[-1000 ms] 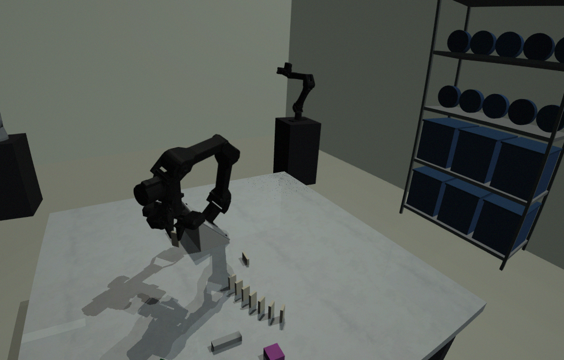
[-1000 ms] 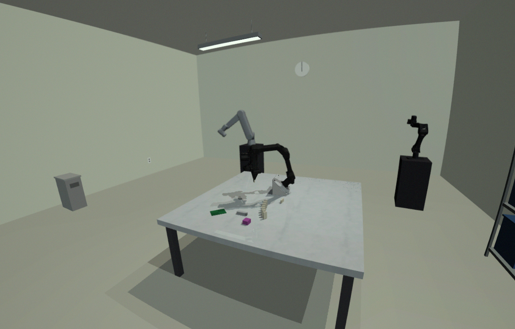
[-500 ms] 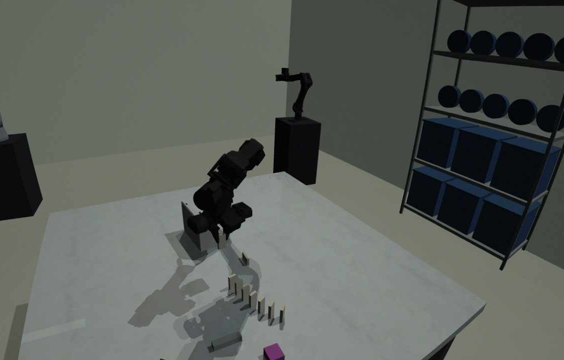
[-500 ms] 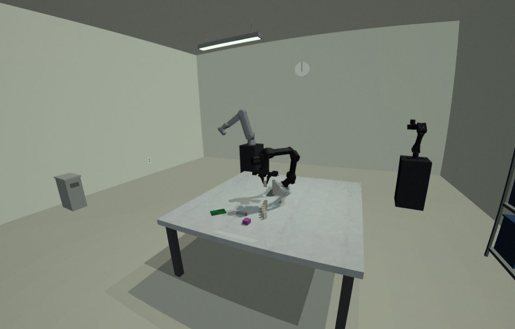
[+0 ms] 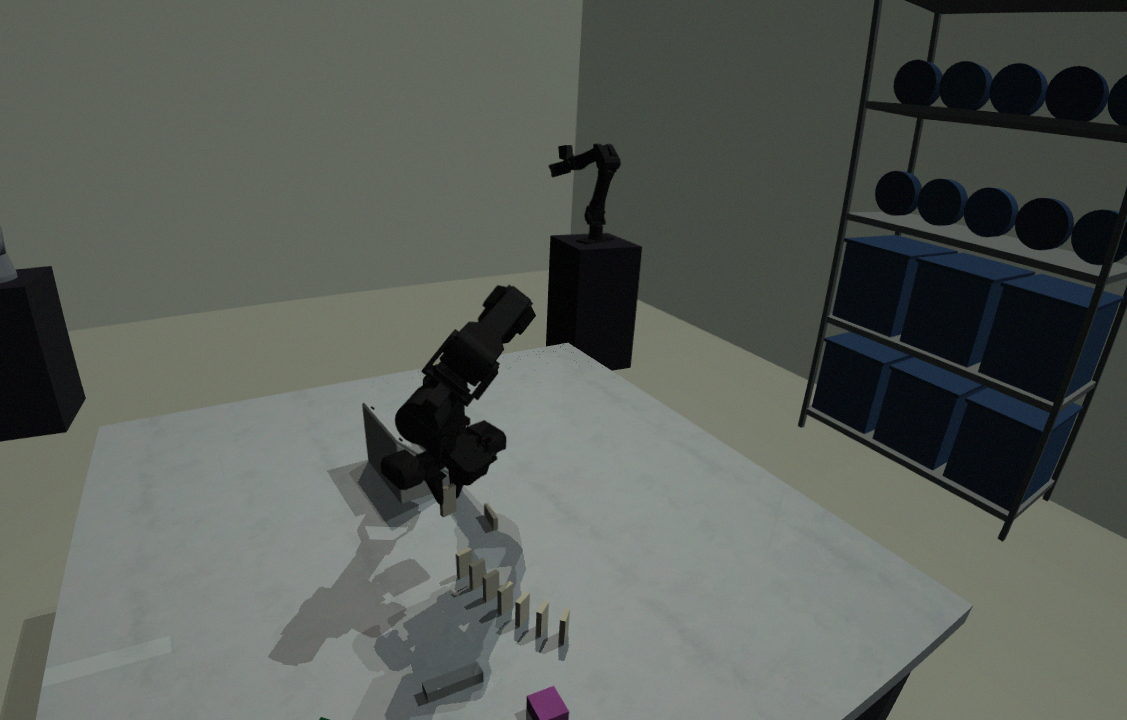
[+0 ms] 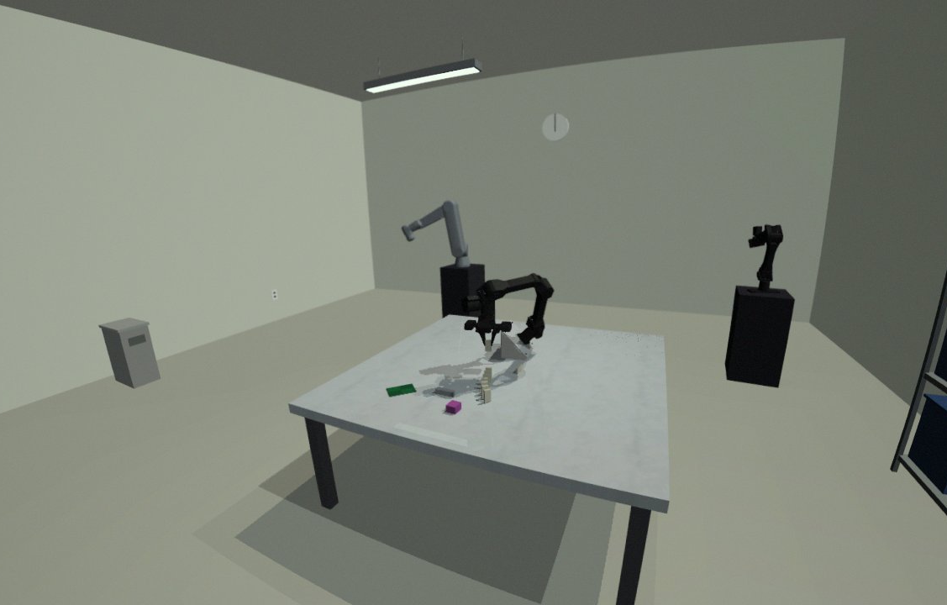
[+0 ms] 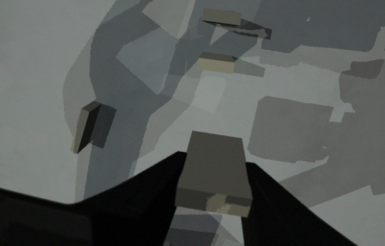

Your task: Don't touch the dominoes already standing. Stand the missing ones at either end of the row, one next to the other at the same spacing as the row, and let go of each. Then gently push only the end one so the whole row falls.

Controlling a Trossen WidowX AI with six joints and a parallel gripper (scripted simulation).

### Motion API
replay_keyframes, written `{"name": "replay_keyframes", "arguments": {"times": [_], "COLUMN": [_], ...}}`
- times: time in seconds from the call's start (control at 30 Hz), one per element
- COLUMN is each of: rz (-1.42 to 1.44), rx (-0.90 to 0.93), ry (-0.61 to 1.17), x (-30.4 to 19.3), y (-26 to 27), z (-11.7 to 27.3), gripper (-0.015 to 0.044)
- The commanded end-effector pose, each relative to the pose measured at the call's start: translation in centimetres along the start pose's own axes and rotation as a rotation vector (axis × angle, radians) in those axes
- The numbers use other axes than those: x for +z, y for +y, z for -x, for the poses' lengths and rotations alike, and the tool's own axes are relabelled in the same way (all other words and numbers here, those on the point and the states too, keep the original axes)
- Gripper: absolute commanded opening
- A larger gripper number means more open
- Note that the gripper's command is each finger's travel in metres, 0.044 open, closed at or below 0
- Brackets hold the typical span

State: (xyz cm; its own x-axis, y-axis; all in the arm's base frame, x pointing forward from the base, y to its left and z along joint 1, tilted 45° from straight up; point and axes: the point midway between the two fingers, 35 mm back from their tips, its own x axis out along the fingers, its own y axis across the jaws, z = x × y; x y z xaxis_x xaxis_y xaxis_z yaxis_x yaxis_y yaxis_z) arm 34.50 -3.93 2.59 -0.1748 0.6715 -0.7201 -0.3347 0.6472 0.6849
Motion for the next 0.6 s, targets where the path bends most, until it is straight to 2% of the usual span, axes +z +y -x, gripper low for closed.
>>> {"name": "replay_keyframes", "arguments": {"times": [0.0,0.57], "rz": [-0.002,0.000], "rx": [0.005,0.011], "ry": [0.003,0.002], "x": [0.2,-0.2], "y": [0.1,0.6], "z": [-2.0,-9.5], "gripper": [0.0107,0.0107]}}
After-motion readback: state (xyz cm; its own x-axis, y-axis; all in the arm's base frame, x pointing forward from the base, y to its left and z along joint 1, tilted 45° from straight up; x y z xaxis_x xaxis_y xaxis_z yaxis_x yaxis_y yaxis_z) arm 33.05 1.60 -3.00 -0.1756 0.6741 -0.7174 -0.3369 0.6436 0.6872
